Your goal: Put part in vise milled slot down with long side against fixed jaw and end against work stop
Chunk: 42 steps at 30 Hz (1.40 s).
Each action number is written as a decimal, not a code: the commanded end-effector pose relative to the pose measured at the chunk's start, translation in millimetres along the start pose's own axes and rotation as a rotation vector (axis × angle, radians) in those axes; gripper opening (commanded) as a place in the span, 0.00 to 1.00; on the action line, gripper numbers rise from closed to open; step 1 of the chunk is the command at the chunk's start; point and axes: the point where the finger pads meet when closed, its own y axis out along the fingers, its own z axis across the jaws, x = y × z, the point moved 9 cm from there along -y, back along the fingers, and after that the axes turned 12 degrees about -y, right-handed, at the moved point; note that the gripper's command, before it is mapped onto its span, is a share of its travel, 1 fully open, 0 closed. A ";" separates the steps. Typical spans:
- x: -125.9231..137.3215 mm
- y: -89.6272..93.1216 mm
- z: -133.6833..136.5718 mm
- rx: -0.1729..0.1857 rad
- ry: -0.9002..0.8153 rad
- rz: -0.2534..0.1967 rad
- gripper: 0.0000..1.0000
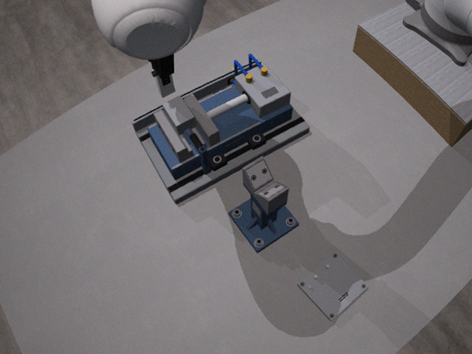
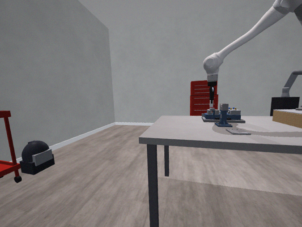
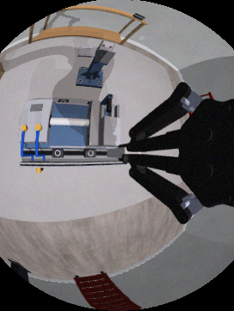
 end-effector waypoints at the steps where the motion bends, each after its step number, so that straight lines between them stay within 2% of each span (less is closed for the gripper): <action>1: -2.4 1.7 -0.2 0.003 0.001 0.001 0.00; 42: -2.4 10.1 -0.1 0.003 0.001 0.001 0.00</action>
